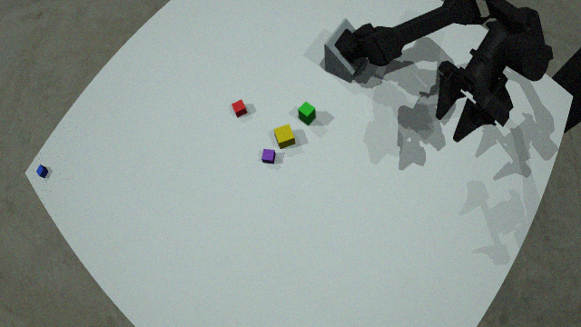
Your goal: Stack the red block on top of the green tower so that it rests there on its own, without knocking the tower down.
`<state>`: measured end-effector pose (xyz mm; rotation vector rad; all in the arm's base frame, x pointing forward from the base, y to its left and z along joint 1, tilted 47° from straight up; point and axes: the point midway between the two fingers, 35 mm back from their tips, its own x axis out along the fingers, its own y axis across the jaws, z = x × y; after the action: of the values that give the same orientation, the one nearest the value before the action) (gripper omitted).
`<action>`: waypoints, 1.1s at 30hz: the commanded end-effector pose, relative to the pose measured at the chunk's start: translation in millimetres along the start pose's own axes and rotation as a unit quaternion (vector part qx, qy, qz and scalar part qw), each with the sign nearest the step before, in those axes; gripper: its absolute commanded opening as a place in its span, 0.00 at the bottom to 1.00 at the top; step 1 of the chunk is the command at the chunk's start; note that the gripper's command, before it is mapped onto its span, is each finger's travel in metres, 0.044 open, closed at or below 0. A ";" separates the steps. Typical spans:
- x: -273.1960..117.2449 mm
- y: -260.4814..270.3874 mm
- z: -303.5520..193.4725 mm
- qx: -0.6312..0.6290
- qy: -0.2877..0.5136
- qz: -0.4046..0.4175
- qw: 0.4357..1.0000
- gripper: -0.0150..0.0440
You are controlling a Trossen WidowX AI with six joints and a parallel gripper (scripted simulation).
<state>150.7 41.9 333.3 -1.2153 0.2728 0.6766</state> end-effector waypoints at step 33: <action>147.5 6.9 -163.7 0.431 0.133 0.184 0.873 1.00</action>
<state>278.0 -47.3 209.7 -0.4827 0.8854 0.6263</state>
